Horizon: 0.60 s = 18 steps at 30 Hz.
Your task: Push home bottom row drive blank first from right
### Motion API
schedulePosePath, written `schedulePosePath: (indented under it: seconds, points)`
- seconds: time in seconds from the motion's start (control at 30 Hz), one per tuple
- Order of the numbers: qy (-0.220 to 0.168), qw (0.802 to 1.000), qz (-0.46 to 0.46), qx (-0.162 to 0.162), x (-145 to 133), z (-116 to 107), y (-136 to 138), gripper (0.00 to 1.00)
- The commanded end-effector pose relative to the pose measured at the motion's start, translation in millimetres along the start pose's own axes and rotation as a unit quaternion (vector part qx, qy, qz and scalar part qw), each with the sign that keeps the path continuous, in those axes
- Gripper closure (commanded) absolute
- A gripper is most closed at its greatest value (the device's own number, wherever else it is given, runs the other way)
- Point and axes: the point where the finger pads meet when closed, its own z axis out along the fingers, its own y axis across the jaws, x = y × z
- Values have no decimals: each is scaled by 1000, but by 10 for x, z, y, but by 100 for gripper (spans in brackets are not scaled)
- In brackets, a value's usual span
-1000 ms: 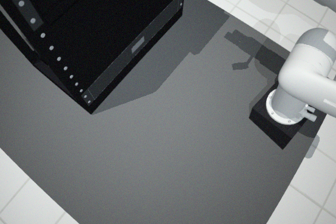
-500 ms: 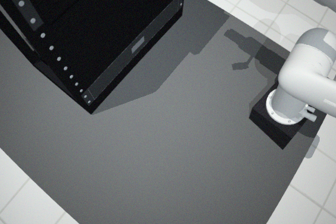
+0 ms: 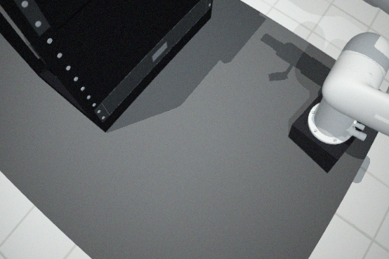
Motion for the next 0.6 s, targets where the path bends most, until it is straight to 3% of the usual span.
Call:
schedulePosePath:
  seconds: [0.0,0.4,0.57]
  points:
    - [0,1000,0,-1,0,0,16,100]
    - [0,1000,0,-1,-4,-12,6,100]
    - [0,1000,0,-1,-65,-194,-140,100]
